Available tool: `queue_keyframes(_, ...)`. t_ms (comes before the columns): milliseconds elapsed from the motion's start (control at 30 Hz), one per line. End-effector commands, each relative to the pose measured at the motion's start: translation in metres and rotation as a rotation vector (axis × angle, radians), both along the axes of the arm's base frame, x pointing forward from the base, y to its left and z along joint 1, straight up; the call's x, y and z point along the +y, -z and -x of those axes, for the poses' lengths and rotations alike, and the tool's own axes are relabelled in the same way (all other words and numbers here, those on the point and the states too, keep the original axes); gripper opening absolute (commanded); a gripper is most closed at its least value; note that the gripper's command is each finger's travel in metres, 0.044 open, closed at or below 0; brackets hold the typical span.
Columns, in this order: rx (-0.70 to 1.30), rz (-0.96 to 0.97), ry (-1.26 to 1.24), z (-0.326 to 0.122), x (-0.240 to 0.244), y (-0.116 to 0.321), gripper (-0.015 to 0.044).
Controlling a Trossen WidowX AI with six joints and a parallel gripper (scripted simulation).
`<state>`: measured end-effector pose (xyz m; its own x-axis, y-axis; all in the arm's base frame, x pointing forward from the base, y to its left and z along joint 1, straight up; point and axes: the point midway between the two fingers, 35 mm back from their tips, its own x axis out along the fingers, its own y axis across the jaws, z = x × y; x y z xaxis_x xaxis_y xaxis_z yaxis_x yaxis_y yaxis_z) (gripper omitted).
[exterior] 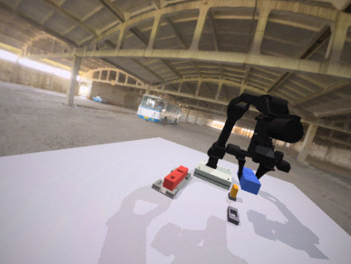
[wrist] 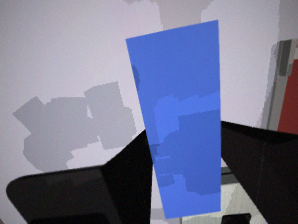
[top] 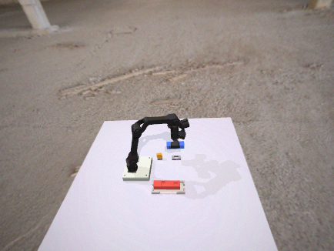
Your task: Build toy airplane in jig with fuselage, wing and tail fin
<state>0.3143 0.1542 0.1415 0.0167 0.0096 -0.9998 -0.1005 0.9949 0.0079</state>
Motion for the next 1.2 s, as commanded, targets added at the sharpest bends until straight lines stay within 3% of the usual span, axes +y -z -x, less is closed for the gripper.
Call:
queue_keyframes(0,-0.008,-0.004,-0.033,-0.001,-0.007,-0.004,0.0000)
queue_keyframes(1167,-0.012,0.017,-0.614,-0.002,-0.121,0.013,0.0000)
